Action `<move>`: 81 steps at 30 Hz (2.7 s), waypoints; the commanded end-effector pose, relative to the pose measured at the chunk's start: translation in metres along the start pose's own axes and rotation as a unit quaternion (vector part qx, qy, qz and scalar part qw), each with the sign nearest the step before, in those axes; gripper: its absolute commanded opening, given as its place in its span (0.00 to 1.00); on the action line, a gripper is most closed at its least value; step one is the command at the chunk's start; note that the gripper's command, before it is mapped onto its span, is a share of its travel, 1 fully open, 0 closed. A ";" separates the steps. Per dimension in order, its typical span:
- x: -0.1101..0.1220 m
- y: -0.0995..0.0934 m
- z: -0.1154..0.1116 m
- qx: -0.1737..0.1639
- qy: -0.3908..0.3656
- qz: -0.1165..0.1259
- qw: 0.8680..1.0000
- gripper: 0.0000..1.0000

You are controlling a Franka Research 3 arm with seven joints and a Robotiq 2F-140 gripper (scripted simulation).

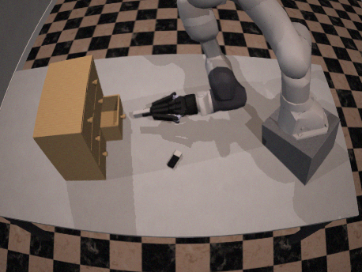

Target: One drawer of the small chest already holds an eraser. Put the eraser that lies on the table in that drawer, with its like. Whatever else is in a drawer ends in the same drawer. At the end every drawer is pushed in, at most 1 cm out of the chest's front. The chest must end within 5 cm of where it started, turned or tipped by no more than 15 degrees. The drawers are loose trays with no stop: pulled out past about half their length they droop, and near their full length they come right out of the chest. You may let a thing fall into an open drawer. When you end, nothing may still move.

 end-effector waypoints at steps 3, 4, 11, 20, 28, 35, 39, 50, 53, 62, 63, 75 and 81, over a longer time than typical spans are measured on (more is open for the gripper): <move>-0.001 0.006 0.001 -0.001 -0.001 0.001 1.000 0.00; -0.001 0.007 0.001 -0.001 -0.001 0.001 1.000 0.00; -0.001 0.016 0.003 -0.001 -0.001 0.001 1.000 0.00; -0.001 0.027 0.005 -0.001 -0.001 0.001 1.000 0.00; 0.000 0.041 0.007 -0.001 -0.001 0.001 1.000 0.00; 0.000 0.050 0.009 -0.001 -0.001 0.001 1.000 0.00; 0.000 0.058 0.010 -0.001 -0.001 0.001 1.000 0.00; 0.001 0.073 0.013 -0.001 -0.001 0.001 1.000 0.00; 0.001 0.077 0.013 -0.001 -0.001 0.001 1.000 0.00; 0.001 0.088 0.015 -0.001 -0.001 0.001 1.000 0.00; 0.001 0.088 0.015 -0.001 -0.001 0.001 1.000 0.00; 0.001 0.095 0.017 -0.001 -0.001 0.001 1.000 0.00; 0.001 0.097 0.017 -0.001 -0.001 0.001 1.000 0.00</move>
Point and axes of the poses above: the point where the finger pads meet when closed, its own y axis out along the fingers, its own x axis across the jaws, z = x × y, the point moved 10 cm from there along -y, back along the fingers, and after that the axes turned 11 degrees about -y, right-handed, at the moved point
